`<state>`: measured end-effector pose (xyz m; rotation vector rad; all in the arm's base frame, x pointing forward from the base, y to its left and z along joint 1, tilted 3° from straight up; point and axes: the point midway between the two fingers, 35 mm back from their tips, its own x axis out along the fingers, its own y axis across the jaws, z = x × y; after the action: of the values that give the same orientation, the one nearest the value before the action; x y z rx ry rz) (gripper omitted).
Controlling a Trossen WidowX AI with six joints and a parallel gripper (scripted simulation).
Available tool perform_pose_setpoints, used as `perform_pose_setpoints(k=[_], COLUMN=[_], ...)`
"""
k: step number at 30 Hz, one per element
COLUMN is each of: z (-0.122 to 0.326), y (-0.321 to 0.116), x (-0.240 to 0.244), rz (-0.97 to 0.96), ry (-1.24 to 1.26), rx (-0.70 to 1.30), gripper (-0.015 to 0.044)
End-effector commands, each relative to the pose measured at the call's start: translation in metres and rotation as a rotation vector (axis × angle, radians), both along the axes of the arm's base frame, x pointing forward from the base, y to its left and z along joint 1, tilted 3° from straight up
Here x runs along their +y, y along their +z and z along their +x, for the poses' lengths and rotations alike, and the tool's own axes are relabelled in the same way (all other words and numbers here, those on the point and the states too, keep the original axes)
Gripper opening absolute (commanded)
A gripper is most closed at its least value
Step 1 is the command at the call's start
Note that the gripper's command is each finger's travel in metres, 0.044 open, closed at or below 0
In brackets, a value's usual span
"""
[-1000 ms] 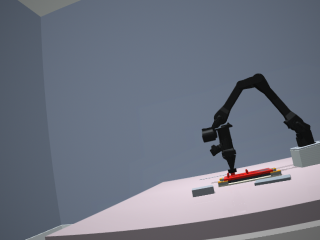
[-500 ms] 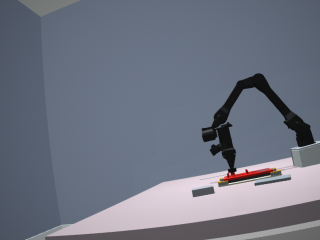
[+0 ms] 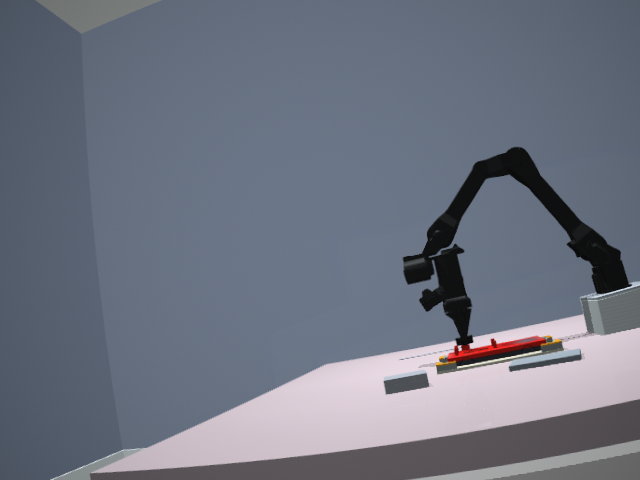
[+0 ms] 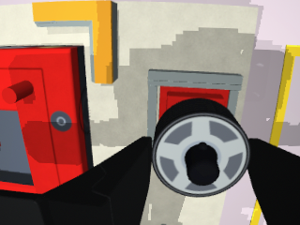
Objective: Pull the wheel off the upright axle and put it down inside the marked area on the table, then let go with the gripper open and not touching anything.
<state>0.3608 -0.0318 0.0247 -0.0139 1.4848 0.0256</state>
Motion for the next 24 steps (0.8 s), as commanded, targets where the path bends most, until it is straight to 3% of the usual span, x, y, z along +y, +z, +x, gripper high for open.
perform_pose_setpoints(k=[1, 24], z=[-0.0013, -0.0017], y=[0.0061, 0.0137], x=[-0.0003, -0.0003], rz=[0.000, 0.000], ry=[-0.001, -0.002], rx=[0.001, -0.001], gripper=[0.0000, 0.0000])
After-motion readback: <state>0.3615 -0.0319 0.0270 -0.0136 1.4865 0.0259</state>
